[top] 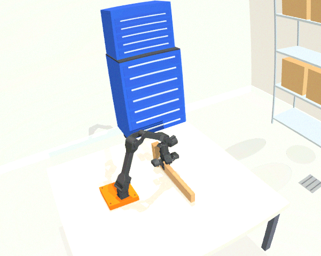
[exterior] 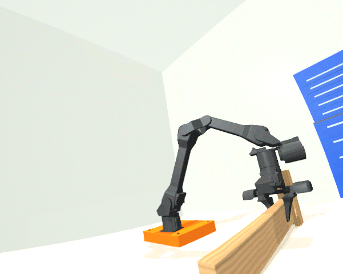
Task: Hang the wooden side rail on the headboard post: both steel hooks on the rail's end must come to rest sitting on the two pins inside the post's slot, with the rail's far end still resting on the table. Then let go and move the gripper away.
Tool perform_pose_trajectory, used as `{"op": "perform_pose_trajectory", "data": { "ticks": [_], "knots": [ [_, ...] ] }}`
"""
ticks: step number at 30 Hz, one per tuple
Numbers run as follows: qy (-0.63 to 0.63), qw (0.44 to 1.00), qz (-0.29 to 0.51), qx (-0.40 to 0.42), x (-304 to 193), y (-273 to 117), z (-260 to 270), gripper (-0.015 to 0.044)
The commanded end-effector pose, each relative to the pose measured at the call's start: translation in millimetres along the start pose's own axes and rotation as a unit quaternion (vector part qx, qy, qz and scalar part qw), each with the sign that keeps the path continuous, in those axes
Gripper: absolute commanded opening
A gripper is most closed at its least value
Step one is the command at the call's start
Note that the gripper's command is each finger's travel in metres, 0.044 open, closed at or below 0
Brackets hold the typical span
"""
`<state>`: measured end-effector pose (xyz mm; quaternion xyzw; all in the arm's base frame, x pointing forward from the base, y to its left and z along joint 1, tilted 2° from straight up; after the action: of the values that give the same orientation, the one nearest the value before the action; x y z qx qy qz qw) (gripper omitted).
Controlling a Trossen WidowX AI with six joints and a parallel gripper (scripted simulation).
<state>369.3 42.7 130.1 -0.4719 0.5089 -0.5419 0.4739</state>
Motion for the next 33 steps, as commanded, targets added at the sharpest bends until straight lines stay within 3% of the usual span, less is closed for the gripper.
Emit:
{"op": "perform_pose_trajectory", "data": {
  "ticks": [1, 33],
  "knots": [
    [0.001, 1.000, 0.002, 0.005, -1.1, -2.8, 1.5, 0.0000],
    [0.001, 1.000, 0.003, 0.005, -4.5, -2.1, 0.1, 0.0000]
  ]
}}
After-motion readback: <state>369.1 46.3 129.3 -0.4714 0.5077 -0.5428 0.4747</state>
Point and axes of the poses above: the point midway between the two fingers, 35 mm back from their tips, its own y axis out along the fingers, its own z axis across the jaws, x = y × z, the point moved 8 cm from there along -y, back along the fingers, and after that the axes turned 3 degrees about -y, right-handed, at the moved point
